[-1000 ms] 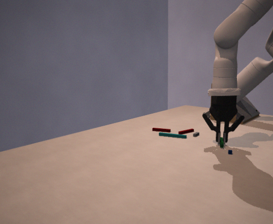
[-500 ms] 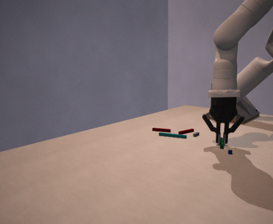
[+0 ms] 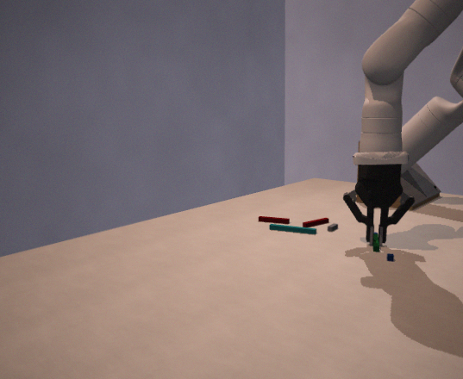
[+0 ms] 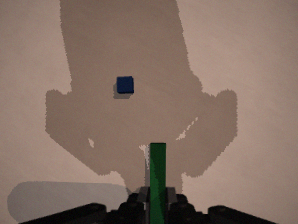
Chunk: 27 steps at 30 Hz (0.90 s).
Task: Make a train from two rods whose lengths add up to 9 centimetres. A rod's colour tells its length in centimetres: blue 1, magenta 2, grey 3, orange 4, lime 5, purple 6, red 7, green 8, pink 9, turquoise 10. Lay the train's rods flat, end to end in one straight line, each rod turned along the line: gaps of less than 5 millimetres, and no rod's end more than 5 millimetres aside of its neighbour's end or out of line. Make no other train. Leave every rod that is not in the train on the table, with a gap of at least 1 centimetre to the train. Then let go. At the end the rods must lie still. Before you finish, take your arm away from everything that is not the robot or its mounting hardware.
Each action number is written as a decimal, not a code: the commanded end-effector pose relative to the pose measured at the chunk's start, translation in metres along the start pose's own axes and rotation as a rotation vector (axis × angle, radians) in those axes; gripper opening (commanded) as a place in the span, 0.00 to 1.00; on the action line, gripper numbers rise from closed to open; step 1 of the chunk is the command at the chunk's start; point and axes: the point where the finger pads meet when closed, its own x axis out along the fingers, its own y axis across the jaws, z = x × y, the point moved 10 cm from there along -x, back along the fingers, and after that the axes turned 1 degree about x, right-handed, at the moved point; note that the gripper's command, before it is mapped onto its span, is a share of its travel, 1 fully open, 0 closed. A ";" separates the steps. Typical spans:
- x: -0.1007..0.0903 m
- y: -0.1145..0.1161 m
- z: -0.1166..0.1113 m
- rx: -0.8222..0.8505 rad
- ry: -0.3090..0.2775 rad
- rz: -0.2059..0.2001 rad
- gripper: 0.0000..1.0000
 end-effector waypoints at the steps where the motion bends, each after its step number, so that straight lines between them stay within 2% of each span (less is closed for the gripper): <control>1: -0.001 0.000 0.000 0.000 0.001 0.001 0.05; 11: -0.001 0.000 0.000 0.000 0.001 0.001 0.05; 12: -0.001 0.000 0.000 0.000 0.001 0.001 0.08; 16: -0.001 0.000 0.000 0.000 0.001 0.001 0.08; 17: -0.001 0.000 0.000 0.000 0.001 0.001 0.12; 19: -0.001 0.000 0.000 0.000 0.001 0.001 0.12; 20: -0.001 0.000 0.000 0.000 0.001 0.001 0.16; 22: -0.001 0.000 0.000 0.000 0.001 0.001 0.16; 23: -0.001 0.000 0.000 0.000 0.001 0.001 0.20; 27: -0.001 0.000 0.000 0.000 0.001 0.001 0.24</control>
